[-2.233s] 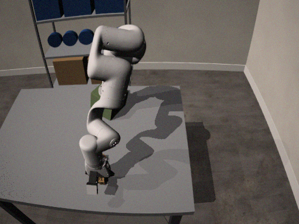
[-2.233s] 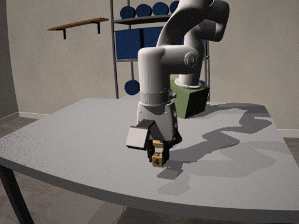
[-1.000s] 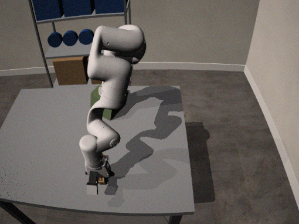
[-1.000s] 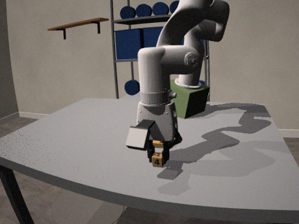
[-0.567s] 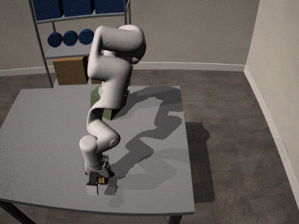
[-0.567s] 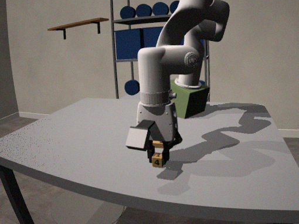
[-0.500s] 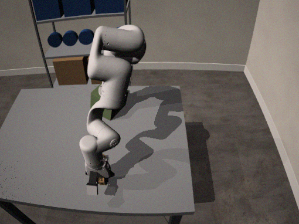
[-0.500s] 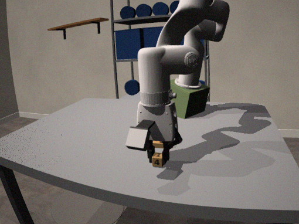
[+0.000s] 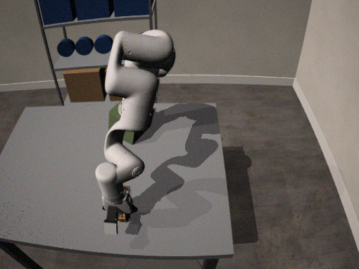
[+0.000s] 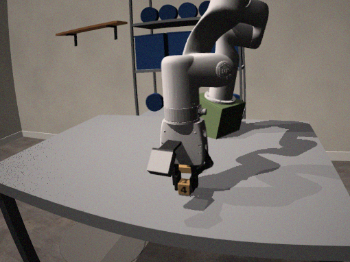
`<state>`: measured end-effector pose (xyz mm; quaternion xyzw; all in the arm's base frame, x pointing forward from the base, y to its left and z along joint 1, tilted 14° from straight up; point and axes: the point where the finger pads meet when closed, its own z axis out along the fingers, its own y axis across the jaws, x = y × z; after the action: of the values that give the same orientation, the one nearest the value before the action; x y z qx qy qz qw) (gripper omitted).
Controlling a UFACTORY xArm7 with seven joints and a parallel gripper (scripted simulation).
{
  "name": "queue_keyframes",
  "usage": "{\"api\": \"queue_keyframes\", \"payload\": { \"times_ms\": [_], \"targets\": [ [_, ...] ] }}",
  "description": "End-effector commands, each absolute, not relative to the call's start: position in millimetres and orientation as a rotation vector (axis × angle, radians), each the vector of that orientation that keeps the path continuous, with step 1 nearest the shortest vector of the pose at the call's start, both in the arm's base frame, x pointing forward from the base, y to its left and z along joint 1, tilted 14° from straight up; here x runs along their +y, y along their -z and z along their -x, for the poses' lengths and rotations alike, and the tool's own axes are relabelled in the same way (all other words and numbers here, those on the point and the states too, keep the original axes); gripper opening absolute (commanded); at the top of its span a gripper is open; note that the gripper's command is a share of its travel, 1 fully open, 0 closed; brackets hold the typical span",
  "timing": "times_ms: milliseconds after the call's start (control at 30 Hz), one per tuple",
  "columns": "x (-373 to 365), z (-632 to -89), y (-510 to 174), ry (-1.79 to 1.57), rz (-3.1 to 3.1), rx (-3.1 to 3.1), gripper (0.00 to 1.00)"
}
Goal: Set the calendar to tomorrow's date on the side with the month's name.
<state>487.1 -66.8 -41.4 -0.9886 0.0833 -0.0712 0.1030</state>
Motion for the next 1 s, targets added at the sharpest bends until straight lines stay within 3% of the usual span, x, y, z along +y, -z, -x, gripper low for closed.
{"api": "queue_keyframes", "payload": {
  "times_ms": [0,967],
  "targets": [
    [-67.7,-488.5,40.1,0.216,2.918,0.247,0.27],
    [-67.1,-489.0,43.2,0.216,2.918,0.247,0.27]
  ]
}}
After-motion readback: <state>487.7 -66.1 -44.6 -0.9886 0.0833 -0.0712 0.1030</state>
